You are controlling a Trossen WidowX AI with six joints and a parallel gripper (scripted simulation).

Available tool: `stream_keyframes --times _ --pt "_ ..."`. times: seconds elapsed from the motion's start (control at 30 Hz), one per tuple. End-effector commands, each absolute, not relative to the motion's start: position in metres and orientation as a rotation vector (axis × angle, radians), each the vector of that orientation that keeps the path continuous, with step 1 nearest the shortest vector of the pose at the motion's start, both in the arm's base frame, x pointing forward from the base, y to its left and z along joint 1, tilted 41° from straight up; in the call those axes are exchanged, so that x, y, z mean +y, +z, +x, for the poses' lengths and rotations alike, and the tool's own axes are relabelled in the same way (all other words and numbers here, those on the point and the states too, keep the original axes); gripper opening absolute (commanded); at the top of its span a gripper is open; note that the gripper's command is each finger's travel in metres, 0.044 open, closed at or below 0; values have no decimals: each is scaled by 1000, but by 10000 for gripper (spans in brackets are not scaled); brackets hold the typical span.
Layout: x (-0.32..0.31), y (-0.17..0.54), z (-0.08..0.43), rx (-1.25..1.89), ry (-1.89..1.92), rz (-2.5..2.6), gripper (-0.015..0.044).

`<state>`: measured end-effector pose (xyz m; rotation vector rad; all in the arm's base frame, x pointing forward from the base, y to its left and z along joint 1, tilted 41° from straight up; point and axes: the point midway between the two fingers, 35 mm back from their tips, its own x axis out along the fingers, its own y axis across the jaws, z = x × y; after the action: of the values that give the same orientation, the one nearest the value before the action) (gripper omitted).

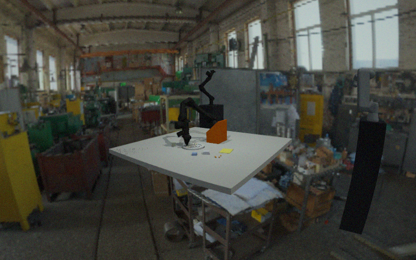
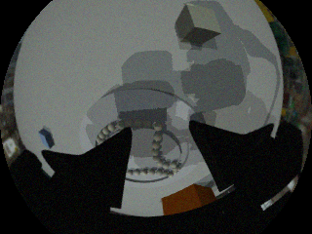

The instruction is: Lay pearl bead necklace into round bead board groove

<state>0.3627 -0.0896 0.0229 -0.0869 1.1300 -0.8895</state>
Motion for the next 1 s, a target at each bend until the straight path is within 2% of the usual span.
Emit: stream_keyframes --times 0.0,0.03,0.77,0.97 --pt "-86 26 363 1131 -884 -86 420" --pt "-89 23 362 1132 -888 -88 440" --pt "-87 26 362 1131 -884 -86 440" --pt "-62 41 353 1046 -983 67 282"
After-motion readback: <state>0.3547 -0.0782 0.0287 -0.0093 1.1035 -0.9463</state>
